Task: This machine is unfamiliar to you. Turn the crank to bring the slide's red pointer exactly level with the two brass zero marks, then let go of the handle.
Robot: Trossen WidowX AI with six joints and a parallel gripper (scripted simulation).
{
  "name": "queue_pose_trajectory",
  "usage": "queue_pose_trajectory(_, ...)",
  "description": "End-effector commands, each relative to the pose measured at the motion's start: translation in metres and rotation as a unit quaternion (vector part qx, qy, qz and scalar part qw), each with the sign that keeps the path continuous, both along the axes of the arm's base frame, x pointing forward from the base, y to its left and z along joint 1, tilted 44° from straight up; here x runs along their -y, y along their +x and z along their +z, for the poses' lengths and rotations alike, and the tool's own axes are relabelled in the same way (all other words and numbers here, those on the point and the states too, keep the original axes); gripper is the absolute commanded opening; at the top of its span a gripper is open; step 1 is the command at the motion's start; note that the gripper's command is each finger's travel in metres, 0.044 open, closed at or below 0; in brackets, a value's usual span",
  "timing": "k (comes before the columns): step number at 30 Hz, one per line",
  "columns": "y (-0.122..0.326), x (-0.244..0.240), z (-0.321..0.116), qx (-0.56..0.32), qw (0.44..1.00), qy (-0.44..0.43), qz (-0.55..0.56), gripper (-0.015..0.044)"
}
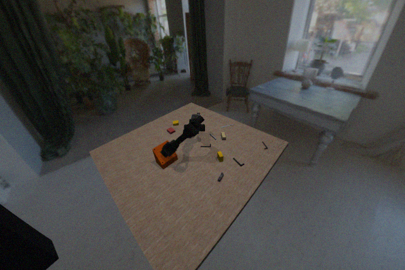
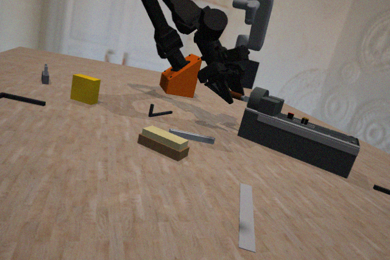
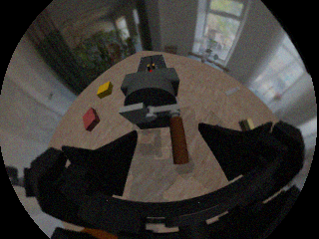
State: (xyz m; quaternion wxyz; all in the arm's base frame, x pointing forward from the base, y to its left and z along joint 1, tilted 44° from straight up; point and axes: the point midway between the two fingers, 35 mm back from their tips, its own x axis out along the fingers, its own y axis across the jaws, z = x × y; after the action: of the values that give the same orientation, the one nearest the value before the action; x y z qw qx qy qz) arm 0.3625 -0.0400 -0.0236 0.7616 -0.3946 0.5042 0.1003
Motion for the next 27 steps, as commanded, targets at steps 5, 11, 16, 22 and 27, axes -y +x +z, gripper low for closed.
queue_pose_trajectory(5,0.01,-0.022,0.03,0.013,1.0,-0.001,-0.001,0.044)
queue_pose_trajectory(11,0.018,-0.053,0.059,0.009,1.0,0.002,0.002,0.044)
queue_pose_trajectory(16,0.019,-0.079,0.084,0.006,1.0,0.003,0.004,0.044)
queue_pose_trajectory(22,0.034,-0.086,0.079,0.013,1.0,-0.007,-0.013,0.044)
queue_pose_trajectory(27,0.055,-0.097,0.069,0.025,0.999,-0.022,-0.037,0.044)
